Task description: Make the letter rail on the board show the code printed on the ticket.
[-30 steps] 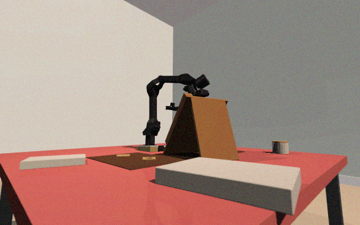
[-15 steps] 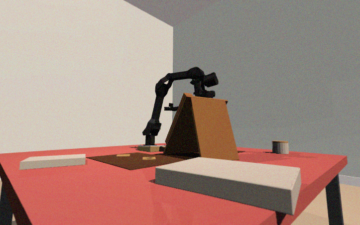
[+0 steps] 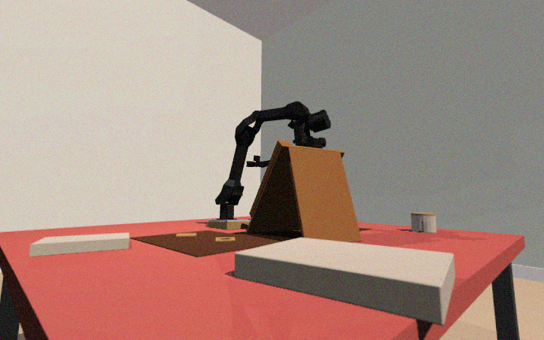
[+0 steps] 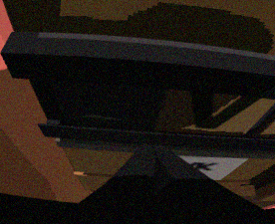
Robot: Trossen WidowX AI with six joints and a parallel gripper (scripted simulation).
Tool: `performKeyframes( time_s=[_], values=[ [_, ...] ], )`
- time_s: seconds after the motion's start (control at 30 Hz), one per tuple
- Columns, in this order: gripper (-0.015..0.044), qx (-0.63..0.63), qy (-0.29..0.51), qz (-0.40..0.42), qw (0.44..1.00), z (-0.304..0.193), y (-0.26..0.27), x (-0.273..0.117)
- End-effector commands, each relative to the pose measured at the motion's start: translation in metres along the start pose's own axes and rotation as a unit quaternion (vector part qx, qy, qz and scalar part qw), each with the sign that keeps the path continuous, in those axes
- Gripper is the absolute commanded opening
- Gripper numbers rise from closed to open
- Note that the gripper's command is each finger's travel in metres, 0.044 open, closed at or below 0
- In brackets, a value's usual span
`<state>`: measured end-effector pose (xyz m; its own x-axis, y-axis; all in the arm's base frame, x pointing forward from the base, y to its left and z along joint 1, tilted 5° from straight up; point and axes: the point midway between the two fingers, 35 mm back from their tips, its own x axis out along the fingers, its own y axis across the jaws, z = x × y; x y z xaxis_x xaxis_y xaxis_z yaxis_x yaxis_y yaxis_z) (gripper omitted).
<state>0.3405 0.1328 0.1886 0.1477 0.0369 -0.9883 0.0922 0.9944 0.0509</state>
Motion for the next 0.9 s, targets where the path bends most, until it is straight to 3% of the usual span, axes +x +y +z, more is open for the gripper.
performKeyframes(
  time_s=[0.0, 0.87],
  values=[
    [0.0, -0.002, 0.004, 0.001, 1.0, 0.0004, 0.0009, 0.0047],
    [0.0, -0.002, 0.004, 0.001, 1.0, 0.0087, 0.0024, 0.0144]
  ],
)
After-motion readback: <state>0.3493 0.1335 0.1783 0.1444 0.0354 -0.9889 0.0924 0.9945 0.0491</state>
